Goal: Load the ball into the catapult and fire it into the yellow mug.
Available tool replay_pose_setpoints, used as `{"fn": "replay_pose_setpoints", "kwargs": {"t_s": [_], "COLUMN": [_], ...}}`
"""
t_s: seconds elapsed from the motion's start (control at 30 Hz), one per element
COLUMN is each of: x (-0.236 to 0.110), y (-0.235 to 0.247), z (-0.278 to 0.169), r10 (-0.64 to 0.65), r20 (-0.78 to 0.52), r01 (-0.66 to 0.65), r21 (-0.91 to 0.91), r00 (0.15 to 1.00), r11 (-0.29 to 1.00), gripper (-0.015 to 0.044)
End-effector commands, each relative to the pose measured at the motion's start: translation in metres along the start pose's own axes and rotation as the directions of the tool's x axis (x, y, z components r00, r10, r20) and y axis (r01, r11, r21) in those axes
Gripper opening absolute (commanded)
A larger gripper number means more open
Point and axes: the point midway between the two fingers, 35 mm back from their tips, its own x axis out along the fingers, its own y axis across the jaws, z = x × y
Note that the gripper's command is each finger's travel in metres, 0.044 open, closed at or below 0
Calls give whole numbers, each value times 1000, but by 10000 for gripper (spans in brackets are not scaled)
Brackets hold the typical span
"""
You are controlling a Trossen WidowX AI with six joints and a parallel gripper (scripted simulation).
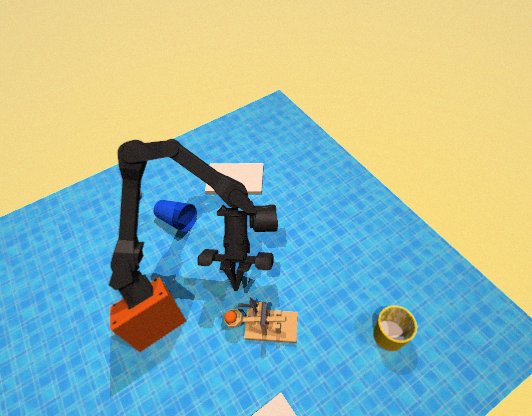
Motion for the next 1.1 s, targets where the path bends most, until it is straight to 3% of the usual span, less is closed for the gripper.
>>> {"fn": "replay_pose_setpoints", "kwargs": {"t_s": [0.0,1.07], "x": [1,32], "y": [8,7], "z": [-4,29], "r10": [4,2], "r20": [-27,-24], "r01": [-5,-3], "r21": [-47,-48], "r00": [1000,1000], "r11": [999,999], "gripper": [0,0]}}
